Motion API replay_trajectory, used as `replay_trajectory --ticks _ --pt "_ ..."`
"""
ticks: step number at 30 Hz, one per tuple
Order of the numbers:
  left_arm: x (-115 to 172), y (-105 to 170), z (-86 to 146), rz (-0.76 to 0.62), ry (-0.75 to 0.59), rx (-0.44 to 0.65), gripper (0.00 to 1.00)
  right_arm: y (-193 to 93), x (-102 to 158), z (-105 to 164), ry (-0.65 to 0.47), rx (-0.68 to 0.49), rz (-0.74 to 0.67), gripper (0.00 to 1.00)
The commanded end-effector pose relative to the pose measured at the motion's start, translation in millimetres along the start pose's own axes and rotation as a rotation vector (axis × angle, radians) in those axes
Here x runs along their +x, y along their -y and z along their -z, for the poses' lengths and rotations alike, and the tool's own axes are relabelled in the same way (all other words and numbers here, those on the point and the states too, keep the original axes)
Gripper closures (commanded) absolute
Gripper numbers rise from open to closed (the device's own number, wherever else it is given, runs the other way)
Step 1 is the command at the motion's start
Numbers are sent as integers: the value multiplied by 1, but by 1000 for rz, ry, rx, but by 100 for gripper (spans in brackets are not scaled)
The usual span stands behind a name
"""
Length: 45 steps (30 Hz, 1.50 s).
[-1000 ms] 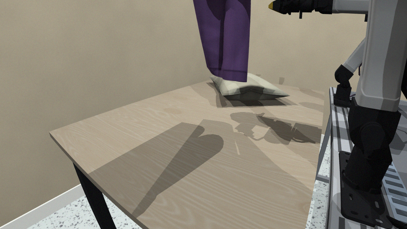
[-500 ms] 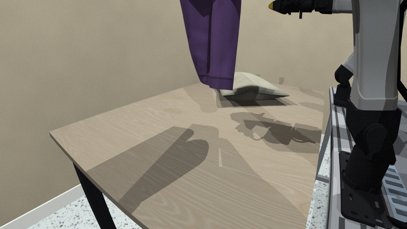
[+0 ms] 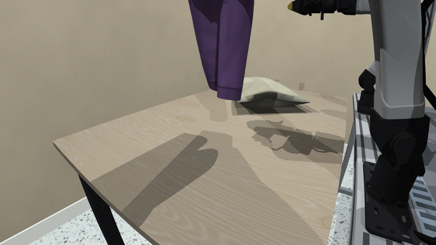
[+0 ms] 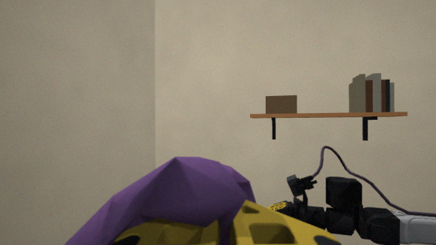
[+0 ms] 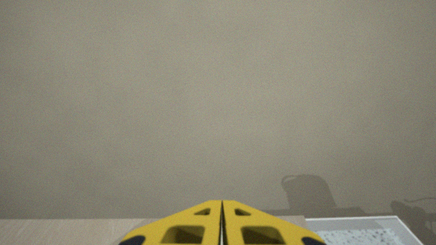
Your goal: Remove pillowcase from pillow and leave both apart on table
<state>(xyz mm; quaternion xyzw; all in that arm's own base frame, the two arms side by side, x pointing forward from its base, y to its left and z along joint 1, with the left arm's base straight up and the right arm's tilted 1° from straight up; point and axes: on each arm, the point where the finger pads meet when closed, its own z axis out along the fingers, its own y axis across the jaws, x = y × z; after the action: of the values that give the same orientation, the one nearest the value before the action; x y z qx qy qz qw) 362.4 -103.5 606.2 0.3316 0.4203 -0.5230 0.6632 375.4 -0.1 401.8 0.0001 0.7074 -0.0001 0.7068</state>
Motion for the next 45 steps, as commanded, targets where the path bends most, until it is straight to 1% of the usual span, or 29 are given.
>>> replay_trajectory --ticks 1,2,3,5,10,13,27,30,39,41,45 --pt "-14 16 0 -40 18 6 100 -6 3 -2 -18 -23 10 97" --pt "-9 -1 4 -19 15 -19 100 -6 3 -2 -18 -23 10 97" --pt "-6 -8 5 -15 15 -23 100 -6 3 -2 -18 -23 10 97" --pt "-7 -13 9 -17 14 -38 100 -6 3 -2 -18 -23 10 97" --pt "-14 -23 20 -41 12 -78 100 -6 3 -2 -18 -23 10 97" --pt "-14 -23 19 -41 12 -75 100 -6 3 -2 -18 -23 10 97" --pt "-32 -54 60 -94 11 -202 100 -6 3 -2 -18 -23 10 97" --pt "-32 -54 59 -95 10 -198 100 -6 3 -2 -18 -23 10 97" --pt "-45 -70 89 -133 8 -283 100 -6 3 -2 -18 -23 10 97" --pt "-47 -71 92 -140 7 -290 100 -6 3 -2 -18 -23 10 97" --pt "-47 -70 90 -141 7 -286 100 -6 3 -2 -18 -23 10 97"
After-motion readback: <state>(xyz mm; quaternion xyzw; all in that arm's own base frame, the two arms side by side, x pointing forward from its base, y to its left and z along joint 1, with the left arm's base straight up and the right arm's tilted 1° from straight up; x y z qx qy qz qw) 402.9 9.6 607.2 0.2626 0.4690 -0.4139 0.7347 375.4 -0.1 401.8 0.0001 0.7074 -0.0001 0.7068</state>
